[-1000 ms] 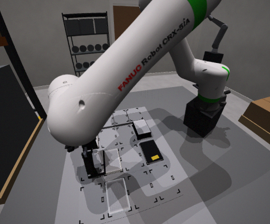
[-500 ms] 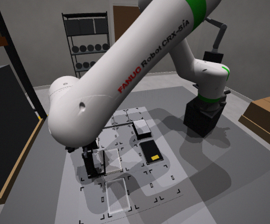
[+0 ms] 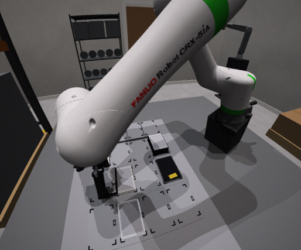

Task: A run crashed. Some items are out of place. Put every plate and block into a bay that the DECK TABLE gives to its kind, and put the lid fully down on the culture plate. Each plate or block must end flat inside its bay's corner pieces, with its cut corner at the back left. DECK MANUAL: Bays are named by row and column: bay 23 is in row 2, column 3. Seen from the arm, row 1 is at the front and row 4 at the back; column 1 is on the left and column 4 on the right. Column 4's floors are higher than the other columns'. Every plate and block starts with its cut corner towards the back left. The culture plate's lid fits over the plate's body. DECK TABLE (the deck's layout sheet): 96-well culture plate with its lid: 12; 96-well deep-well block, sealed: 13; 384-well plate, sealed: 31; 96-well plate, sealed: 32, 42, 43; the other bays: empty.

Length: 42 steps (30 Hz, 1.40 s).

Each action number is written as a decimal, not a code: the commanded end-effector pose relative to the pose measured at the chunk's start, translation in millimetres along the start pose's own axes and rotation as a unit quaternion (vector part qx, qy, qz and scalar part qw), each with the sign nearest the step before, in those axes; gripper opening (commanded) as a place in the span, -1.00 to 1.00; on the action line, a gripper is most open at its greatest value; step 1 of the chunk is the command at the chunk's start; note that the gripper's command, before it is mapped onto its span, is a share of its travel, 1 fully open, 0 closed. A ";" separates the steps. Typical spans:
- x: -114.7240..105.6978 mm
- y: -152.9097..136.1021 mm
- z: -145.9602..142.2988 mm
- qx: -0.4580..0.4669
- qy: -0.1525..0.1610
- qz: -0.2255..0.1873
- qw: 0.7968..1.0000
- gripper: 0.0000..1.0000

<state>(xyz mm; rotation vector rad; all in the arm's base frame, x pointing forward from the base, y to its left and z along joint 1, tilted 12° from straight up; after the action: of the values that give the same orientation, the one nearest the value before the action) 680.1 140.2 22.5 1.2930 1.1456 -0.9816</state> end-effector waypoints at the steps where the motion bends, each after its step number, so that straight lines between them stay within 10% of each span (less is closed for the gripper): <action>1: 3.8 0.8 -0.1 0.000 0.000 0.001 1.000 1.00; 42: 11.8 0.8 -0.1 0.000 0.000 0.001 1.000 0.82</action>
<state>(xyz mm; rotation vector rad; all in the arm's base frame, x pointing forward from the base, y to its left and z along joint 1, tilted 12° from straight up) 682.6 141.1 9.9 1.2930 1.1456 -0.9818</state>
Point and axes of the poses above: the point where the finger pads meet when closed, its own x axis out along the fingers, its own z axis across the jaws, y = z × x, the point moved 4 cm from there along -x, back along the fingers, and after that the axes turned 1 degree about -x, right-handed, at the moved point
